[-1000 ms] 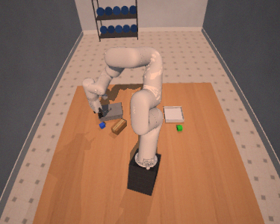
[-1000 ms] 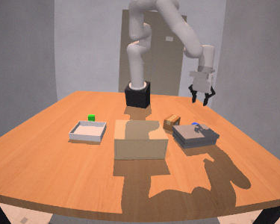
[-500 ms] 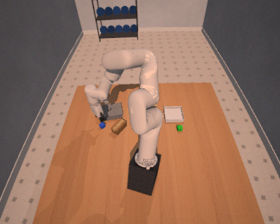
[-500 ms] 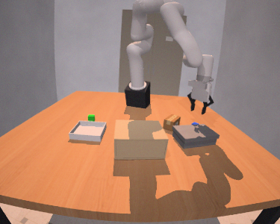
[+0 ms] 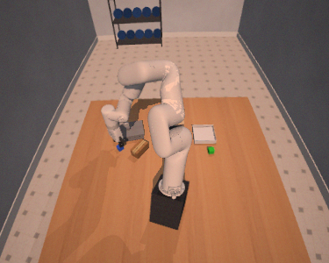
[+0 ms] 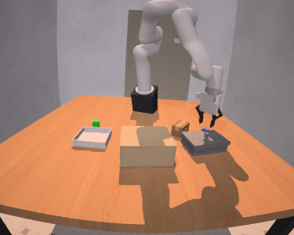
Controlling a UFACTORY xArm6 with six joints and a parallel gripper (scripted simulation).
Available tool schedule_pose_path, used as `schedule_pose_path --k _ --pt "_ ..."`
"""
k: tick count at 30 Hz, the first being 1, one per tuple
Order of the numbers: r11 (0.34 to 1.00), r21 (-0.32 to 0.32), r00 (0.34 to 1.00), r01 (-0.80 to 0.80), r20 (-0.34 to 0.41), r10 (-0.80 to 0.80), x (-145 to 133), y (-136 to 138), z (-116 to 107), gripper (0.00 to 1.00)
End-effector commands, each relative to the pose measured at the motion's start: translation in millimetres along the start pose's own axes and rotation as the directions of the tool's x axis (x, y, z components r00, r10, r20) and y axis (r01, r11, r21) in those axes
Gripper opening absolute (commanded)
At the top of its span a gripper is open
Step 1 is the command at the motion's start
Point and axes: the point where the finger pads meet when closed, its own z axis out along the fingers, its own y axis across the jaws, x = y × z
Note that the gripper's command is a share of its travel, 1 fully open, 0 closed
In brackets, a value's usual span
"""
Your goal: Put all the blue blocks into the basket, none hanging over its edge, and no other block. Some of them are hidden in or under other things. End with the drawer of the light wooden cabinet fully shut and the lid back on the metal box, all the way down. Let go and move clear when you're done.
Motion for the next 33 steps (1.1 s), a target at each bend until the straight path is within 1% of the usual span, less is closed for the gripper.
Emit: schedule_pose_path --k 1,9,33 --pt "1.0 0.004 1.0 -0.001 0.0 0.001 0.0 -1.7 6.3 0.65" --pt "1.0 0.004 1.0 -0.001 0.0 0.001 0.0 -1.8 11.3 0.65" --pt "1.0 0.004 1.0 -0.001 0.0 0.001 0.0 -3.3 11.4 0.65"
